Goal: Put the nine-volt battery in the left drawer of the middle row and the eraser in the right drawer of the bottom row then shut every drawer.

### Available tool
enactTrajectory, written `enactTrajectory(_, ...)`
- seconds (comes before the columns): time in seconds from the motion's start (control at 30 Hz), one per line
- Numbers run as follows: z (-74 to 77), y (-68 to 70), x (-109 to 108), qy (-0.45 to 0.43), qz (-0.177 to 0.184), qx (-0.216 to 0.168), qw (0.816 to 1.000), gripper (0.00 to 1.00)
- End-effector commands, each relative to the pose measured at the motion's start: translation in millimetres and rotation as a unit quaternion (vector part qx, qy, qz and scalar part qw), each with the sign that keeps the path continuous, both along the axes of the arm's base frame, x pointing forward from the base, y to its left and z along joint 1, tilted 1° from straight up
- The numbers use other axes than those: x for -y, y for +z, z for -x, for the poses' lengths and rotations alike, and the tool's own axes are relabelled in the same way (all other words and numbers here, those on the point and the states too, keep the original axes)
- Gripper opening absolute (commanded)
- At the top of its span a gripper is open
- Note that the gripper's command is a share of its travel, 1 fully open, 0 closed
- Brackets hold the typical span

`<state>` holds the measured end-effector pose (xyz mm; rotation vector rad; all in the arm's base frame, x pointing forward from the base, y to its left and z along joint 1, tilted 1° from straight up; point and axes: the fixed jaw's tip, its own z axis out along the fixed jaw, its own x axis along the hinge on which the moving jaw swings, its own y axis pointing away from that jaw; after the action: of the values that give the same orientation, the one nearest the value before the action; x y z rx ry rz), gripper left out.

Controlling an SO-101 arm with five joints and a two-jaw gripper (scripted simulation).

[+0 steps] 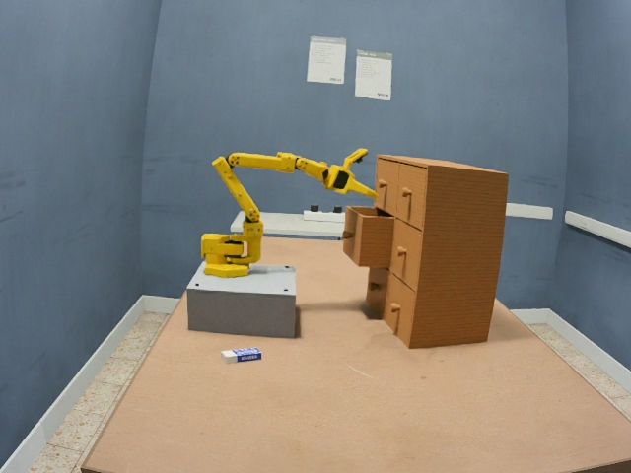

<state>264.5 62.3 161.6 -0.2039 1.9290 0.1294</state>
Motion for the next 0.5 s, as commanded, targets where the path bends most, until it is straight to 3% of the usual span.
enactTrajectory(0.0, 10.9, 4.8, 3, 0.000, 0.003, 0.002, 1.000, 0.34)
enactTrajectory(0.47, 40.6, 10.2, 8, 0.001, 0.003, 0.002, 1.000, 0.34)
